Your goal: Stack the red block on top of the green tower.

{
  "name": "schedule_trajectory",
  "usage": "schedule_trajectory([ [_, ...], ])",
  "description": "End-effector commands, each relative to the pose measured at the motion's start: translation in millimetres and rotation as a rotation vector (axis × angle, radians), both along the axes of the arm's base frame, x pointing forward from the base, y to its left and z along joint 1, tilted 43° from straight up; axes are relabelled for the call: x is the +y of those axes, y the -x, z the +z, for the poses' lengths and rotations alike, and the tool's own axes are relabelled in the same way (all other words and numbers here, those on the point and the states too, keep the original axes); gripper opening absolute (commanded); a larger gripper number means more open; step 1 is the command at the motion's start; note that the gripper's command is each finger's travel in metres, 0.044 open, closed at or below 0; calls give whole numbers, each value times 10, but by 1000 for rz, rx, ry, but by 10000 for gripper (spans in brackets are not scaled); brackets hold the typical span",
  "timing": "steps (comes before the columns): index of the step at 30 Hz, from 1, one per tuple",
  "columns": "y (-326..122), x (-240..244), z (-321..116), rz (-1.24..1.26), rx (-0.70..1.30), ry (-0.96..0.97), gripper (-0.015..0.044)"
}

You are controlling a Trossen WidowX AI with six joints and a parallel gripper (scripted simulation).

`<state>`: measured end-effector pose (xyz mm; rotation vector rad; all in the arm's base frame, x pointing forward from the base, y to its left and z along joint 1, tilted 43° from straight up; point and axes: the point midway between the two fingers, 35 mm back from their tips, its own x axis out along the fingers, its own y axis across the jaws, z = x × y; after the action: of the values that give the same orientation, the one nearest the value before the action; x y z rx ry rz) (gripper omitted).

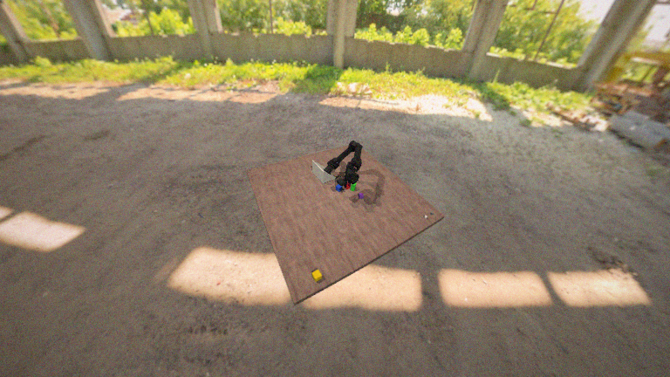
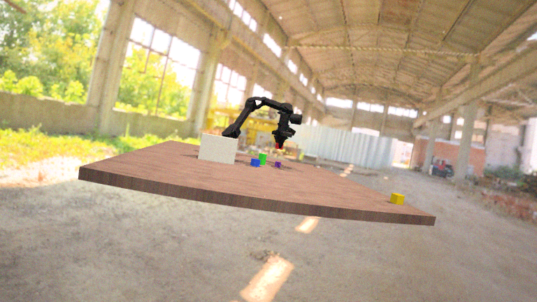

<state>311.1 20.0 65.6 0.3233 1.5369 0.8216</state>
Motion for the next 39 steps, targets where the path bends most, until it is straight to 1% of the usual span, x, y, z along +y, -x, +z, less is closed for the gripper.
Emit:
schedule_trajectory([
  [1, 88, 128, 160, -7, -2, -1, 0],
  [23, 783, 766, 774, -3, 5, -19, 0],
  [27, 809, 785, 783, -2, 5, -20, 0],
  [39, 860, 976, 566, -2, 5, -20, 0],
])
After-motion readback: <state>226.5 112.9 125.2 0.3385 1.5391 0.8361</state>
